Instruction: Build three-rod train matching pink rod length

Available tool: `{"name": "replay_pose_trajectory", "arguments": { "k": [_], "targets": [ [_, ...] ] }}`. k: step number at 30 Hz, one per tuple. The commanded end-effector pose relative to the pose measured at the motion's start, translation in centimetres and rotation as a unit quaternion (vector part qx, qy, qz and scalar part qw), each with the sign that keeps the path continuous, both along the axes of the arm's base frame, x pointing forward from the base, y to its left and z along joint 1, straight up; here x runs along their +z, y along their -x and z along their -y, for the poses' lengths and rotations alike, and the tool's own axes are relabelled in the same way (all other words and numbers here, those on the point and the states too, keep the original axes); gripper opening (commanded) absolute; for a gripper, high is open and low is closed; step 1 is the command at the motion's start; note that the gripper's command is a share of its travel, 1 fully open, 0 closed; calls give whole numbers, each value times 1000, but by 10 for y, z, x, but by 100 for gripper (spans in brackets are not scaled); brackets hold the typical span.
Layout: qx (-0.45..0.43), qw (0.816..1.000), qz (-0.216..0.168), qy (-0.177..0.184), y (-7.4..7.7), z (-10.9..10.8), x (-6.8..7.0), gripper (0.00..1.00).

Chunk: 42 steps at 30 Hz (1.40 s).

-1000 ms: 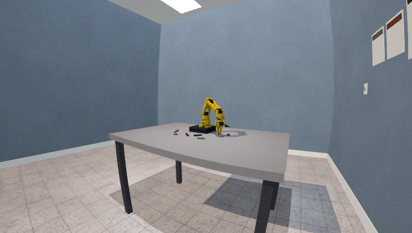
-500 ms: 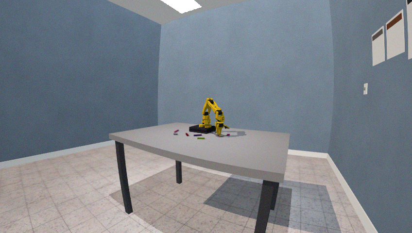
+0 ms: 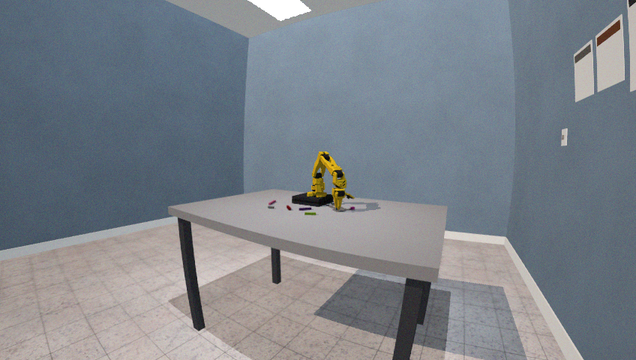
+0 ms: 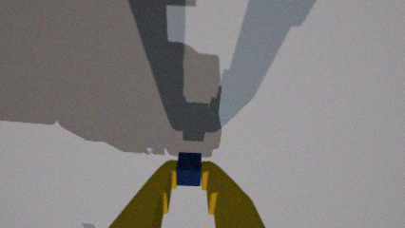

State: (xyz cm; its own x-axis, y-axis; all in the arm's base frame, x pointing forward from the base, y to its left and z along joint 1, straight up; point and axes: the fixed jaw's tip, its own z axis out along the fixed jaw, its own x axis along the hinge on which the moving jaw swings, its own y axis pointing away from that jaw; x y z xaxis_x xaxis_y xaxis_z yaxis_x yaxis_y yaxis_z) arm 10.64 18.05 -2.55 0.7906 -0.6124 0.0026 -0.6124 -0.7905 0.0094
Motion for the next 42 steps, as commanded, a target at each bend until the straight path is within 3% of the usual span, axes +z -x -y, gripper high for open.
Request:
{"name": "replay_pose_trajectory", "arguments": {
  "k": [1,42],
  "targets": [
    [0,1000,-5,7,3,2,-4,0],
    [-1,1000,-2,2,1,-1,-2,0]
  ]
}}
